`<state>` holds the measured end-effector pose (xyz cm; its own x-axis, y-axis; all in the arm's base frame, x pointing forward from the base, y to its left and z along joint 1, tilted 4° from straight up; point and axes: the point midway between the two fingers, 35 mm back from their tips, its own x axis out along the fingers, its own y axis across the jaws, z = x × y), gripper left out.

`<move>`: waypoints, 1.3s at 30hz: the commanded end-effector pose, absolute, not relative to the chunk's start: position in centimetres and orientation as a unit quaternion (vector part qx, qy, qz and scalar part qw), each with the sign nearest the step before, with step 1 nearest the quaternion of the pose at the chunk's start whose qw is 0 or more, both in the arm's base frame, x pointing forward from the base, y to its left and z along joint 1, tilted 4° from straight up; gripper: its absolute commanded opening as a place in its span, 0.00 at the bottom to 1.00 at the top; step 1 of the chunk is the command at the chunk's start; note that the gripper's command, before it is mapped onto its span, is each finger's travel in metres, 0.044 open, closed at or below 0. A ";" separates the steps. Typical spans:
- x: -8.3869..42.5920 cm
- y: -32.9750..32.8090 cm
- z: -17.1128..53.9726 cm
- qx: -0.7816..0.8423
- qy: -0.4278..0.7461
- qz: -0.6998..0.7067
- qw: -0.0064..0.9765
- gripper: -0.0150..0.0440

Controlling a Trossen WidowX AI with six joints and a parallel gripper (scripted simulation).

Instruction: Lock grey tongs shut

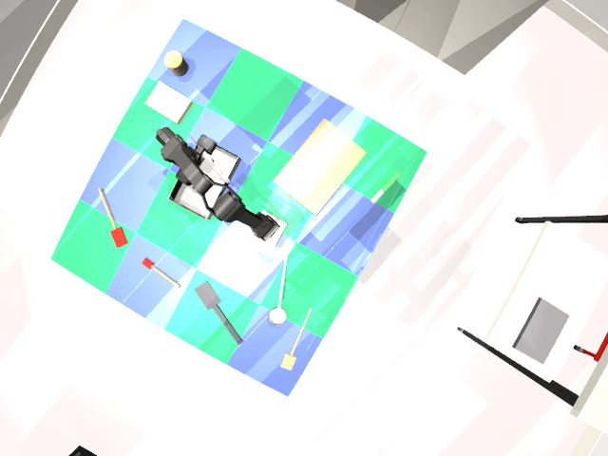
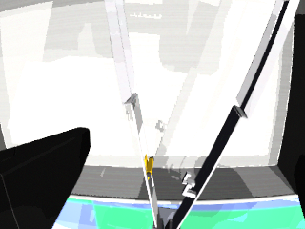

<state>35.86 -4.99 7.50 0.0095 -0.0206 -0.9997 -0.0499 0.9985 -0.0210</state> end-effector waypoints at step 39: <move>34.8 -5.1 3.5 -0.007 0.718 0.023 0.695 1.00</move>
